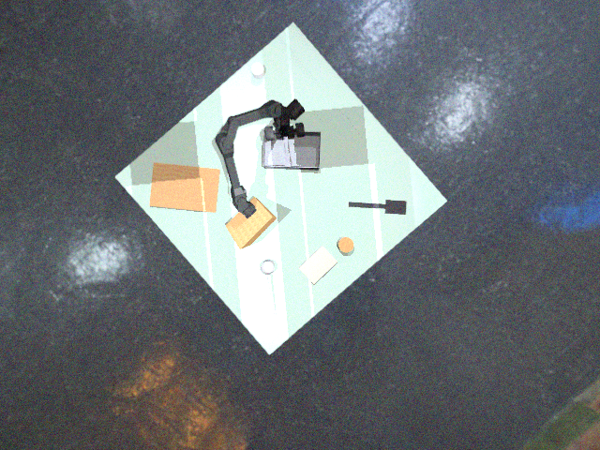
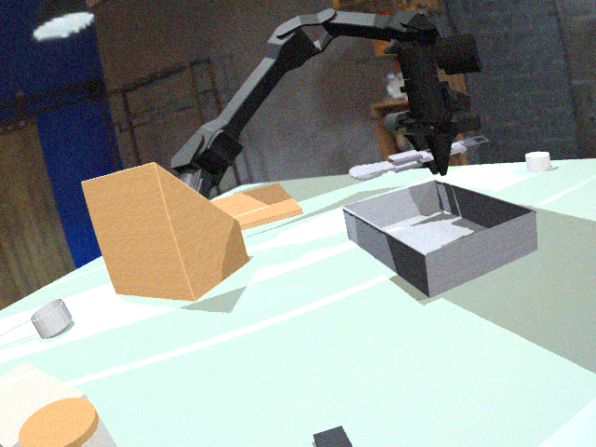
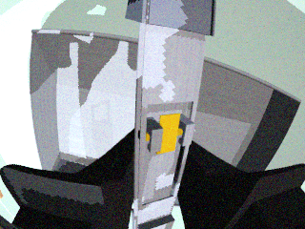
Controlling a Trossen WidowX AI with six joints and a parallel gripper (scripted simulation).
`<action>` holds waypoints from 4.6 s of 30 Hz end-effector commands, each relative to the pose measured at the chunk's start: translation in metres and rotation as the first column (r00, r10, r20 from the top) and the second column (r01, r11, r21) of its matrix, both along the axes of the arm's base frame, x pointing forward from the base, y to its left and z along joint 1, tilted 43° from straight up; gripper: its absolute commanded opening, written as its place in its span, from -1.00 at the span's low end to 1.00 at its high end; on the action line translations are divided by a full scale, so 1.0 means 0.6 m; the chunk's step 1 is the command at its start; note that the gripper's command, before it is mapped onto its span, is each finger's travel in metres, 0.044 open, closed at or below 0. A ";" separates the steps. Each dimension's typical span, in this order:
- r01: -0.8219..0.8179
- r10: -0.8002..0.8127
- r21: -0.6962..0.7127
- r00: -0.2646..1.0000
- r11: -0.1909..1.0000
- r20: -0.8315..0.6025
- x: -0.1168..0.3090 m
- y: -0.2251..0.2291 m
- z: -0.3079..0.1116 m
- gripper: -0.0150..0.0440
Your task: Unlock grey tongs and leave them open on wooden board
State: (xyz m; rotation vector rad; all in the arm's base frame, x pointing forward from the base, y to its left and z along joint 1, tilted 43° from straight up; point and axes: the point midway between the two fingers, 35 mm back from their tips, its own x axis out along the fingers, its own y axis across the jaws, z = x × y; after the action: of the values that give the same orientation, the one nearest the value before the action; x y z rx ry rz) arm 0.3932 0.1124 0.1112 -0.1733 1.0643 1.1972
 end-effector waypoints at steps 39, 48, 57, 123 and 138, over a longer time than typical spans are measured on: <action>-0.384 0.387 -0.082 0.850 0.920 0.358 -0.305 0.275 0.264 -1.00; -0.452 0.434 -0.065 0.791 0.889 0.431 -0.394 0.290 0.314 -1.00; -0.470 0.455 -0.078 0.778 0.879 0.434 -0.415 0.299 0.316 -1.00; -0.686 0.717 -0.330 0.404 0.648 0.569 -0.856 0.344 0.305 -1.00; -0.720 0.708 -0.328 0.312 0.612 0.634 -0.952 0.301 0.315 -1.00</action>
State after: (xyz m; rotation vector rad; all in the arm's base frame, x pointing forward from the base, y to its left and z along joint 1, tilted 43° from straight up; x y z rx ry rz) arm -0.1656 0.2991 0.2965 -1.1461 0.2242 1.7107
